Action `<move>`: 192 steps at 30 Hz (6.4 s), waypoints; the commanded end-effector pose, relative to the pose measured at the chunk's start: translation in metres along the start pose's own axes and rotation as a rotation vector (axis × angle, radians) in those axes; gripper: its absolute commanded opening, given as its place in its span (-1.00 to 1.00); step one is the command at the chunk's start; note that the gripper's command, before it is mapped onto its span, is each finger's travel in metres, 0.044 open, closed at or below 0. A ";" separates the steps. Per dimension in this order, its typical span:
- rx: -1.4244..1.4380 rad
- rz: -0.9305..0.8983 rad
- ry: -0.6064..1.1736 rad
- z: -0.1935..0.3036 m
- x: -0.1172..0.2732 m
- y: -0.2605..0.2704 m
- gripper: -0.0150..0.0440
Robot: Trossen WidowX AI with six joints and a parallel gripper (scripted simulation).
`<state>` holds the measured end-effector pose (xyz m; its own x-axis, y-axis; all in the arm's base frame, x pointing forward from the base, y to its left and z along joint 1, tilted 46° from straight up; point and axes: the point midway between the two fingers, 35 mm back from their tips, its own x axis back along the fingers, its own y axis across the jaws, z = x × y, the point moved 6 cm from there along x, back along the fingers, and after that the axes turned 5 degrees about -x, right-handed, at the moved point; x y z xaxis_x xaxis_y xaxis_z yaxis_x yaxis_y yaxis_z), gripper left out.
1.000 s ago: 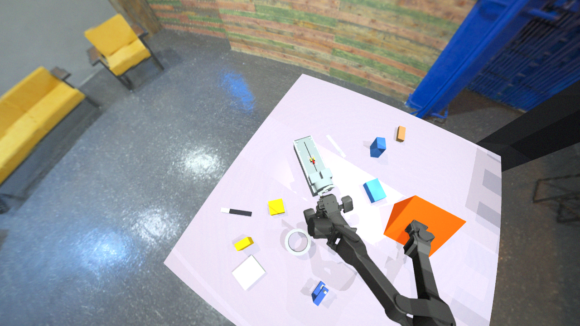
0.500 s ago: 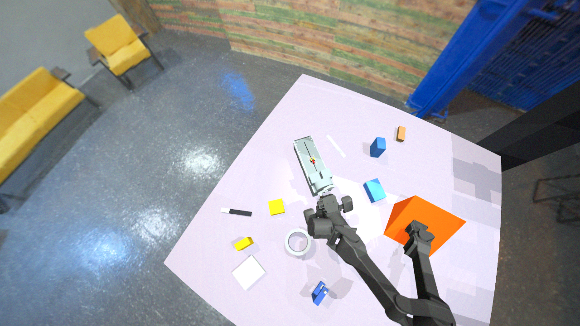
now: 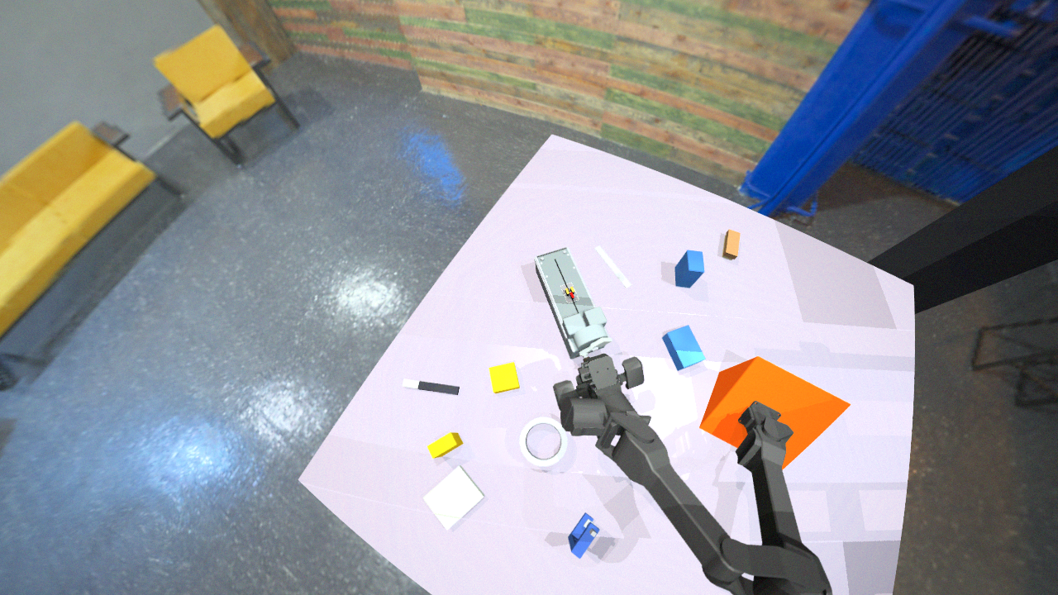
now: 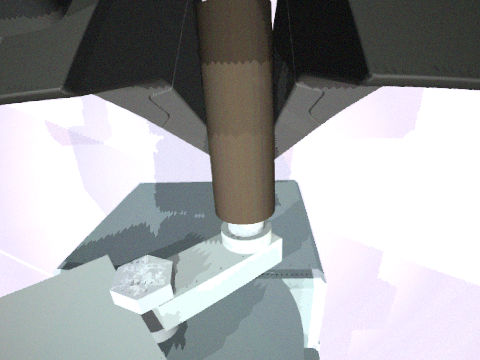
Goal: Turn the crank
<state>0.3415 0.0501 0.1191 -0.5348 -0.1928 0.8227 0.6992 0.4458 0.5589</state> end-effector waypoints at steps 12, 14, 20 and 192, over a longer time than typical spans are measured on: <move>0.003 -0.022 -0.011 -0.004 0.006 0.005 -0.49; 0.003 -0.022 -0.011 -0.004 0.006 0.005 -0.49; 0.003 -0.022 -0.011 -0.004 0.006 0.006 -0.49; 0.005 -0.018 -0.013 -0.036 0.035 -0.026 -0.49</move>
<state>0.3268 0.0050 0.1404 -0.5600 -0.2011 0.8037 0.6747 0.4523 0.5833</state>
